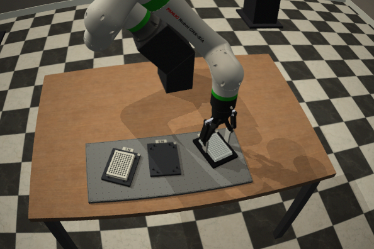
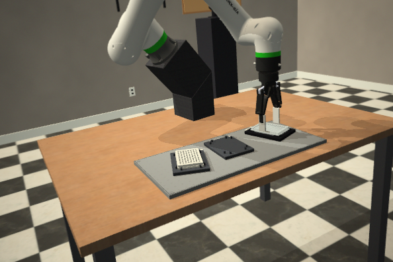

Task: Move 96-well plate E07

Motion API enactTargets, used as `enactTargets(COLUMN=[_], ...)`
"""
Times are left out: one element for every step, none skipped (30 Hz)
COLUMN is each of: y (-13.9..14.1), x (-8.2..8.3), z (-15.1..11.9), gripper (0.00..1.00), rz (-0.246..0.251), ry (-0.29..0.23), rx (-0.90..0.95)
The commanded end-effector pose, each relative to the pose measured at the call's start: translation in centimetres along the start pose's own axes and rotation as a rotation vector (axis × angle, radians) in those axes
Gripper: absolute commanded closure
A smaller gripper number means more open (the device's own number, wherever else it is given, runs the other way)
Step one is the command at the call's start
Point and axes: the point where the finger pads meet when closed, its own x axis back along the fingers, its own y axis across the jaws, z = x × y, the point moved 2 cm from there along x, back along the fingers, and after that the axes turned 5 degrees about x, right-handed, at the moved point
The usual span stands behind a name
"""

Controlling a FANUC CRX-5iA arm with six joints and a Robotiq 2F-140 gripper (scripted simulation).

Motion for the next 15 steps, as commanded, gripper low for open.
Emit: enactTargets(y=[-0.01,-0.01,-0.01,-0.01,-0.01,-0.01,-0.01,-0.01,-0.01,-0.01,-0.01,-0.01,-0.01,-0.01,-0.01], x=[-0.12,-0.17,-0.21,-0.25,-0.30,-0.34,-0.38,-0.38,-0.38,-0.42,-0.46,-0.50,-0.54,-0.58,-0.61], z=[0.02,0.02,0.02,0.02,0.02,0.02,0.02,0.02,0.02,0.02,0.02,0.02,0.02,0.02,0.02], gripper=[0.34,0.34,0.34,0.34,0.34,0.34,0.34,0.34,0.34,0.34,0.34,0.34,0.34,0.34,0.34], rz=[0.000,0.000,0.000,0.000,0.000,0.000,0.000,0.000,0.000,0.000,0.000,0.000,0.000,0.000,0.000], ry=[0.000,0.000,0.000,0.000,0.000,0.000,0.000,0.000,0.000,0.000,0.000,0.000,0.000,0.000,0.000], rx=[0.000,0.000,0.000,0.000,0.000,0.000,0.000,0.000,0.000,0.000,0.000,0.000,0.000,0.000,0.000])
